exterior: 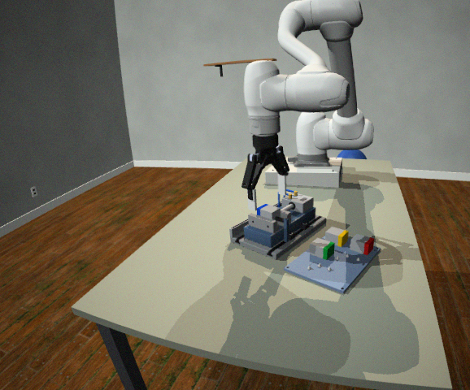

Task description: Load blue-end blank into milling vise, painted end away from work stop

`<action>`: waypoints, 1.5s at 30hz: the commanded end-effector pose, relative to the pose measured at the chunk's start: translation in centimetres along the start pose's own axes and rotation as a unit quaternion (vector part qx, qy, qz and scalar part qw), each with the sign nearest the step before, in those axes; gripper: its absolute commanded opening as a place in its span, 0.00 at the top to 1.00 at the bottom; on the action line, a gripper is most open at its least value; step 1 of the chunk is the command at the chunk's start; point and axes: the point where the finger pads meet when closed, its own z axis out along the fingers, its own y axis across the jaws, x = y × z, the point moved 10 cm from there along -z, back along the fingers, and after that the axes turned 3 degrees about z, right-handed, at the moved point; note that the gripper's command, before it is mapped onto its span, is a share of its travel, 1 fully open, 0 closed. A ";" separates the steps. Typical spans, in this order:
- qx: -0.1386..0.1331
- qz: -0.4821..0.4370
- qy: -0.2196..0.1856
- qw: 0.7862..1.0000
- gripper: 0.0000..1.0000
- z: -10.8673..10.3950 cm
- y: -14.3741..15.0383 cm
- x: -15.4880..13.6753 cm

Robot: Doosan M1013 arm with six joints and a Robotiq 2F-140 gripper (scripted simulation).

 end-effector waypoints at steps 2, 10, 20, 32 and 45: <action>0.000 0.000 0.000 1.000 0.00 -0.1 0.0 0.0; 0.000 0.000 0.000 1.000 0.00 -0.2 0.0 0.0; 0.000 0.000 0.000 1.000 0.00 -0.4 0.0 0.0; 0.000 0.000 0.000 1.000 0.00 -0.8 0.0 0.0; 0.000 0.000 0.000 1.000 0.00 -5.6 0.0 0.0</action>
